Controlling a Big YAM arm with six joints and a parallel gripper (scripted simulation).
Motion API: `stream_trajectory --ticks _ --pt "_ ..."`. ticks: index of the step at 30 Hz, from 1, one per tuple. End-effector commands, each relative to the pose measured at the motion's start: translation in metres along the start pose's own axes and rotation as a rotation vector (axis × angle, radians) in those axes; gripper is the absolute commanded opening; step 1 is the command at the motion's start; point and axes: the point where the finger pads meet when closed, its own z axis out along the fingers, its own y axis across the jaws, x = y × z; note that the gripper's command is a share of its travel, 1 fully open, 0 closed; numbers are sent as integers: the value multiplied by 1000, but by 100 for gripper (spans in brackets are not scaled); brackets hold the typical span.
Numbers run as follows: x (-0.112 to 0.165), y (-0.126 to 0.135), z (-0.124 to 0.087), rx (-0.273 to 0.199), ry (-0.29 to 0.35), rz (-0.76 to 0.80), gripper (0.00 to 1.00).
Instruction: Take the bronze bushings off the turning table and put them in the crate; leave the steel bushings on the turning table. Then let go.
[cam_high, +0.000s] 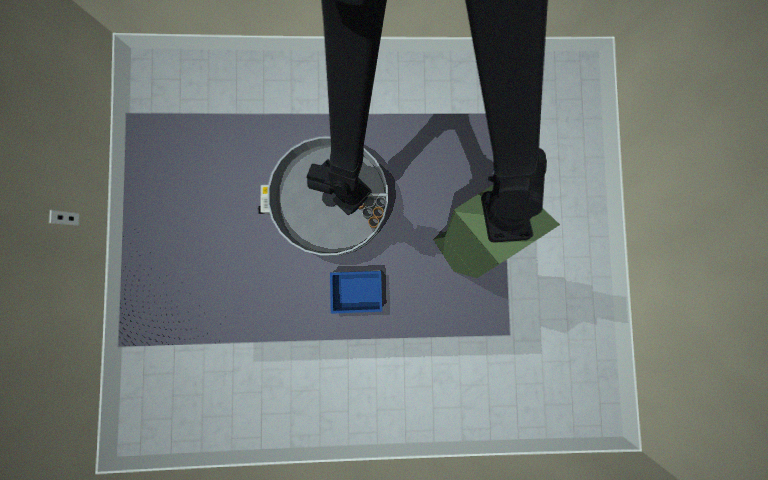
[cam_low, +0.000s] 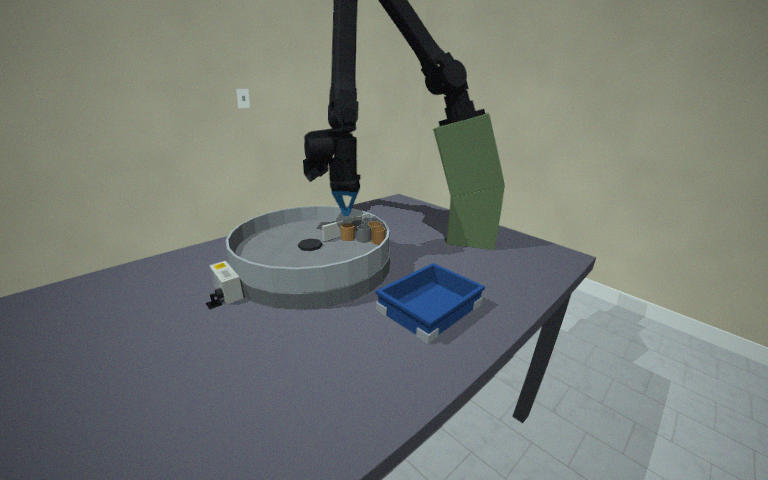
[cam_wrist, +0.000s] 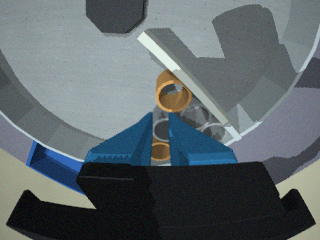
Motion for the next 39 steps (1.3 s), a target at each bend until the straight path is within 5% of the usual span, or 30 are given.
stream_trajectory --ticks 1,39 --pt "-7 1 0 -4 -7 -1 14" --pt "-10 2 0 -4 -7 -1 14"
